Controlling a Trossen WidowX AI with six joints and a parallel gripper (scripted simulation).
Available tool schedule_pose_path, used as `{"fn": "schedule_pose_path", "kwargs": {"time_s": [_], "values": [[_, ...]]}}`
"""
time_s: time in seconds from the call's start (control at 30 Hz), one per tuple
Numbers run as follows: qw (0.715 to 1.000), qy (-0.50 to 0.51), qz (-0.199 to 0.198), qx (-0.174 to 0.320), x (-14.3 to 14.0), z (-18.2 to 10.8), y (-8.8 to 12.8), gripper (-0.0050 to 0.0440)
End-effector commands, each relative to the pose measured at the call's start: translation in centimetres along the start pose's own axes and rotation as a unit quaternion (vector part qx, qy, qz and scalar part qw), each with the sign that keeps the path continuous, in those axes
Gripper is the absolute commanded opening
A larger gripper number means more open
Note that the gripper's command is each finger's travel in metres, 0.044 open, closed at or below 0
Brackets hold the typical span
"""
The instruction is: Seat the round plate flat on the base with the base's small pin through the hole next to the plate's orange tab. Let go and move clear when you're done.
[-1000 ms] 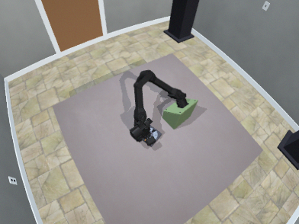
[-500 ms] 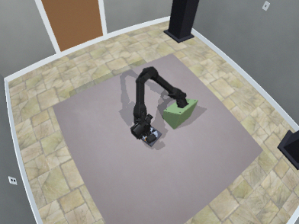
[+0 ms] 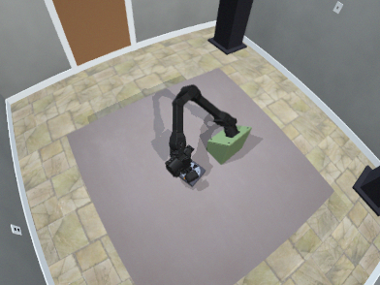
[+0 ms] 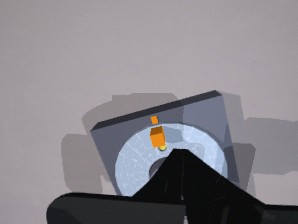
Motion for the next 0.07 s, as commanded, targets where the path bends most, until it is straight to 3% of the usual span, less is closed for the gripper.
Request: {"fn": "schedule_pose_path", "kwargs": {"time_s": [0.0, 0.03], "values": [[1.000, -0.001, 0.001, -0.003, -0.10, 0.10, 0.12, -0.0050], [1.000, -0.001, 0.001, -0.003, -0.10, 0.10, 0.12, -0.0050]]}}
Point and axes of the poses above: the point midway between the two fingers, 35 mm back from their tips, its own y axis back along the fingers, its own x axis across the jaws, z = x × y, the point moved 5 cm from there along y, back along the fingers, and after that the axes turned 3 degrees about -y, right-handed, at the moved point
